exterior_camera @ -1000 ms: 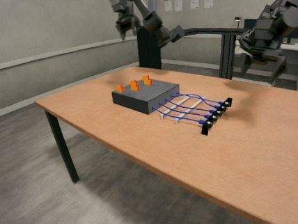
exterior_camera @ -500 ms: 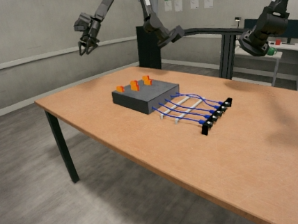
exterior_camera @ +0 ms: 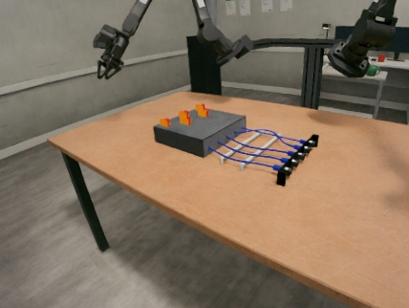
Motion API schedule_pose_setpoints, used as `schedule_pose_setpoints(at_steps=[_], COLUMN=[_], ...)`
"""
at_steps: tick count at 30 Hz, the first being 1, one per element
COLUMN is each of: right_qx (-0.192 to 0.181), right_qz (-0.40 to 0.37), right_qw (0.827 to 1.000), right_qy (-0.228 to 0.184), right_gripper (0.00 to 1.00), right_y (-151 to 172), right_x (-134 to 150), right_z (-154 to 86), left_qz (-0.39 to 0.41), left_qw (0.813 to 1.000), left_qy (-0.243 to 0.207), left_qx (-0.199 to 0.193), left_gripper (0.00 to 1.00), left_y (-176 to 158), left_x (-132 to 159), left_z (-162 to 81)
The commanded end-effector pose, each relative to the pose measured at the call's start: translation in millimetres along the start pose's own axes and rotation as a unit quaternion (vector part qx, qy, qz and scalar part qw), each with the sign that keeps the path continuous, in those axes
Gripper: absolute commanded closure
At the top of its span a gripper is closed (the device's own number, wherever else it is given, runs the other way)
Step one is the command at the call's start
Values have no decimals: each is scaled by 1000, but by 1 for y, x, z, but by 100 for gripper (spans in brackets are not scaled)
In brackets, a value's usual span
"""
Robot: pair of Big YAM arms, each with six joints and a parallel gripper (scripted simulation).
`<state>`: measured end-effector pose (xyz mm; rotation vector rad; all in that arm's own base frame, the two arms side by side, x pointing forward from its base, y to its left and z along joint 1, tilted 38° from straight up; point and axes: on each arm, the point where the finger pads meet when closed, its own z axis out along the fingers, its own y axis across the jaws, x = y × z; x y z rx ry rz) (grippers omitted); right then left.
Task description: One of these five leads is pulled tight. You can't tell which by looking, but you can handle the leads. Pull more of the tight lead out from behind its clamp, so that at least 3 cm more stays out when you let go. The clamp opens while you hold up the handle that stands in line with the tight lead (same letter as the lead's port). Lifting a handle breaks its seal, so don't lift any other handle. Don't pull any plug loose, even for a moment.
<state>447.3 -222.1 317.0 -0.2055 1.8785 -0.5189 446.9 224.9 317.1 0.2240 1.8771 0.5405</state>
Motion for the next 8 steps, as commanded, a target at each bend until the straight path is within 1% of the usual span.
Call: schedule_pose_setpoints(at_steps=[1, 3, 4, 8], right_qx=[13, 12, 12, 12], right_qz=[-14, -13, -13, -13], right_qw=[1000, 1000, 1000, 1000], right_qy=[-25, -23, -23, -23], right_gripper=[36, 36, 36, 36], right_y=[-13, -13, -13, -13], right_x=[-25, -24, -24, -24], right_z=[-3, -3, -3, -3], left_qz=[0, 0, -2, -2], left_qw=[1000, 1000, 1000, 1000], left_qy=[-18, -18, -12, -12], left_qx=[-5, -5, -2, -2], left_gripper=[0, 0, 0, 0], left_y=[9, 9, 3, 3], left_x=[-23, -23, -13, -13], left_z=[-3, -3, -2, -2])
